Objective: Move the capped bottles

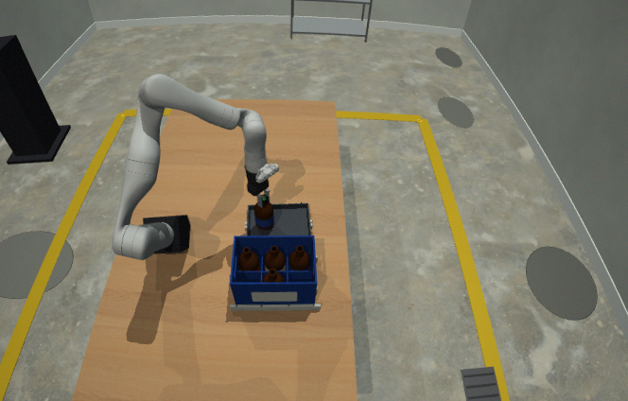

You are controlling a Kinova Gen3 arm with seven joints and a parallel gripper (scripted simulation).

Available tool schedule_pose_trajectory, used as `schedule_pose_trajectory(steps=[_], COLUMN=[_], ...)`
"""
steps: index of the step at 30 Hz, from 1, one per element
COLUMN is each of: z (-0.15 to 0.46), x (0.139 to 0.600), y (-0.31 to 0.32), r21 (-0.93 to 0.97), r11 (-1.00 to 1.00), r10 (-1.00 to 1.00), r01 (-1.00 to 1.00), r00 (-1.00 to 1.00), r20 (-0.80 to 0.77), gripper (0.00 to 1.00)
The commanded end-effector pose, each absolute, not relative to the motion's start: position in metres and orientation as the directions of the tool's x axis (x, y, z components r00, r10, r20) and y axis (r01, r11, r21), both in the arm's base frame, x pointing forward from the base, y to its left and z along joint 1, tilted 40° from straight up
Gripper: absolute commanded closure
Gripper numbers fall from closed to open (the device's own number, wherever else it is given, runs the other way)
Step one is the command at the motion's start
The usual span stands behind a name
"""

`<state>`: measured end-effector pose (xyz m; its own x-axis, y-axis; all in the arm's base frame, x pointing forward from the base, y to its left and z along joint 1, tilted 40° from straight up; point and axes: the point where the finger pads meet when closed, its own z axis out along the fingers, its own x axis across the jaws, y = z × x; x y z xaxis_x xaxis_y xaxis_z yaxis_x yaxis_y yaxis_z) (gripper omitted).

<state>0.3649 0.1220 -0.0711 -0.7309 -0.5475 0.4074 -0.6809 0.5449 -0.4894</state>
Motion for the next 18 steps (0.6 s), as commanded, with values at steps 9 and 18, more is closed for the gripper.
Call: schedule_pose_trajectory(steps=[9,18], z=[-0.0738,-0.0757], x=[0.3654,0.3656], y=[0.1197,0.1185], r21=[-0.490,-0.490], r11=[0.545,0.545], r10=[-0.547,-0.548], r01=[-0.681,-0.681], r00=[-0.731,-0.731], r20=[0.407,0.407], gripper=[1.00,1.00])
